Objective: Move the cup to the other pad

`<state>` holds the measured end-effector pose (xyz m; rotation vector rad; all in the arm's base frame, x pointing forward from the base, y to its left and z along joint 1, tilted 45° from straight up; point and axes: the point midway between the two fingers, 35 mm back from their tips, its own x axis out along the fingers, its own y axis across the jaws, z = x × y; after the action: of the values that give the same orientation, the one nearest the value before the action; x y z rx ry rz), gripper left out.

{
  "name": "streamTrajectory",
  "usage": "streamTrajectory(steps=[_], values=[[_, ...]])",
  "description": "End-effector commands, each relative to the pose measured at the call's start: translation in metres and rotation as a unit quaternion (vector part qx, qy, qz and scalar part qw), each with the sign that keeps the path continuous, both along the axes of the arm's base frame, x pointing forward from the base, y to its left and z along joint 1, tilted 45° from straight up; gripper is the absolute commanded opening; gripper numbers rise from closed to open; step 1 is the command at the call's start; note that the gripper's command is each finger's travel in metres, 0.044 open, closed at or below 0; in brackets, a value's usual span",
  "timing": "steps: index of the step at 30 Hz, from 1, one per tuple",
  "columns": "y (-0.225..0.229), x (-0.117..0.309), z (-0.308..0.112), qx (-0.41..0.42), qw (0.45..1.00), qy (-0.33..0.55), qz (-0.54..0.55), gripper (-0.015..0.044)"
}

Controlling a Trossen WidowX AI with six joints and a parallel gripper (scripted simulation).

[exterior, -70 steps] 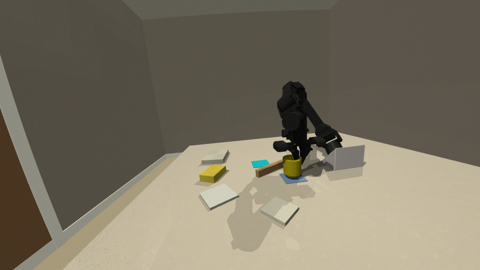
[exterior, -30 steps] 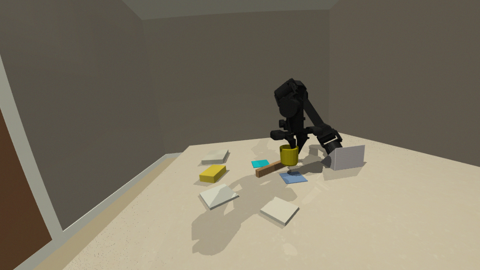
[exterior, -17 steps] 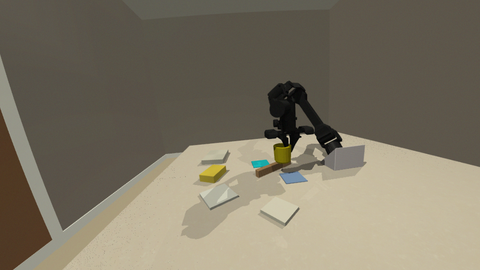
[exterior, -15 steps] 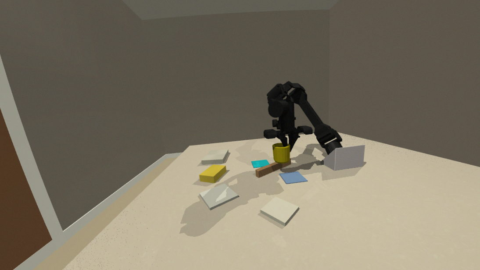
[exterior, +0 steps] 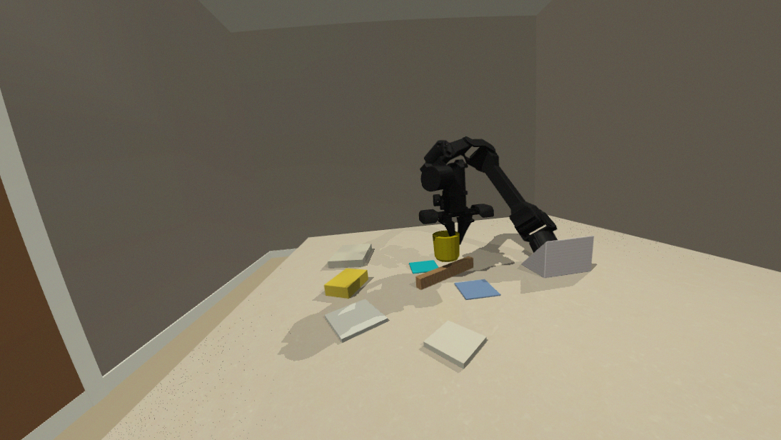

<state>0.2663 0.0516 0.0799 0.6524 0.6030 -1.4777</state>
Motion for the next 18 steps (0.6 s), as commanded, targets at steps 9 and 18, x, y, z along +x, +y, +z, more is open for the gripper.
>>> streamTrajectory(steps=[9, 18], values=[[-0.020, 0.016, 0.023, 0.000, 1.000, -0.004, 0.003, 0.0000], [-0.036, 0.028, 0.041, -0.001, 1.000, -0.004, 0.003, 0.0000]])
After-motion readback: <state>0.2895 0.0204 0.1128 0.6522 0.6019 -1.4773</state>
